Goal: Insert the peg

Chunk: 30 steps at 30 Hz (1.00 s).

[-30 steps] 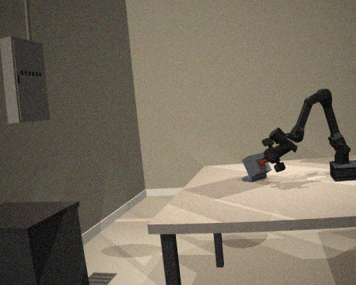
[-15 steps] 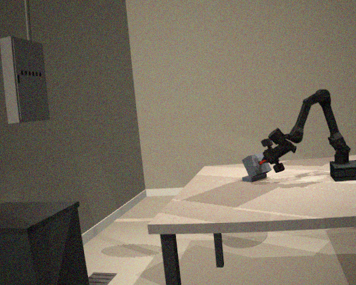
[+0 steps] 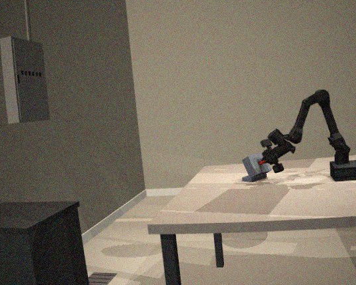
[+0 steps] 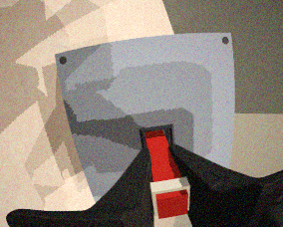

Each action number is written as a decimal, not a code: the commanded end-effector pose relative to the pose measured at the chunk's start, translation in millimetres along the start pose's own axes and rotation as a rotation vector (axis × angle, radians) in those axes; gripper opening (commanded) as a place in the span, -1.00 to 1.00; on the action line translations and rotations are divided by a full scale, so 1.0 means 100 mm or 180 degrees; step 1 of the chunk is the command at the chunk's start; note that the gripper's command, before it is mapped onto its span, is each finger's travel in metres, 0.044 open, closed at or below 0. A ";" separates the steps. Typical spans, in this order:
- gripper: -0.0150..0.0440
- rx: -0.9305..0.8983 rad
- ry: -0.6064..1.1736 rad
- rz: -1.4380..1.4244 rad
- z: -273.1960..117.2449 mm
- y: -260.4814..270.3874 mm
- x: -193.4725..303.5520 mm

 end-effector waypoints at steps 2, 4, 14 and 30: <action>-0.49 0.0006 -0.0018 -0.0005 0.01 -0.02 -0.03; -0.49 0.0003 -0.0002 0.0003 0.00 0.00 -0.01; -0.22 0.0003 -0.0002 0.0003 0.00 0.00 -0.01; 1.00 -0.0003 -0.0002 0.0003 -0.06 0.00 -0.02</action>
Point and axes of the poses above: the point midway between the two fingers, 35 mm back from their tips, its own z axis out along the fingers, its own y axis across the jaws, x = y × z, the point moved 4 cm from there along -z, back along the fingers, and after that the axes turned 12 degrees about z, right-handed, at the moved point
